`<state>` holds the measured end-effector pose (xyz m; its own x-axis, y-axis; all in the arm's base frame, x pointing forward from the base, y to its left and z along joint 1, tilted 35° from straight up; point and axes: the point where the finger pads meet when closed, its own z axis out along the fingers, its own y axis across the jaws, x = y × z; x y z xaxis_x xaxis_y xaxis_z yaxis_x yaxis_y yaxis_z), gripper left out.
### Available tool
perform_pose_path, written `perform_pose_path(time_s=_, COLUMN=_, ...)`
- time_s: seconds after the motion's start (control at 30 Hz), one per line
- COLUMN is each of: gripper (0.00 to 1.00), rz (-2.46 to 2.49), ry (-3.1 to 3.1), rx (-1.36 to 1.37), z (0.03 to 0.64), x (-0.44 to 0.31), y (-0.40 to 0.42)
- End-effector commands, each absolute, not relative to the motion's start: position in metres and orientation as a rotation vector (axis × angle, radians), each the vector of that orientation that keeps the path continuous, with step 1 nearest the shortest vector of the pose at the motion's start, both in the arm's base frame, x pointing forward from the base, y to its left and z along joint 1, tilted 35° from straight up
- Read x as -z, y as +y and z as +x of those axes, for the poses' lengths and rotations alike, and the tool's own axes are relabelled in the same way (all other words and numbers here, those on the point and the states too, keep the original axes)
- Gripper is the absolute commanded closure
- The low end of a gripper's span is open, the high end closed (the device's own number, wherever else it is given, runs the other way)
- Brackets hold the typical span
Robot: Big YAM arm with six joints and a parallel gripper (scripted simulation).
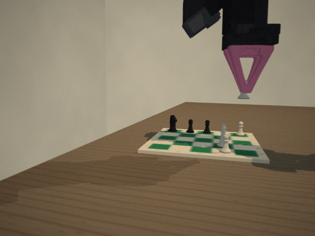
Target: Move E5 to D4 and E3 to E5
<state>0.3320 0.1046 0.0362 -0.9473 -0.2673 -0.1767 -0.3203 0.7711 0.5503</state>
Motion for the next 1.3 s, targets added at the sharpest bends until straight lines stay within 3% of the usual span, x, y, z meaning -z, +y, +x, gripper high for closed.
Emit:
perform_pose_path(time_s=0.0, gripper=1.0, rz=-0.19, ry=2.905, rx=-0.907, z=0.331, x=-0.043, y=0.092)
perform_pose_path(time_s=1.27, gripper=1.0, rz=-0.214, ry=2.94, rx=-0.924, z=0.322, x=0.028, y=0.146)
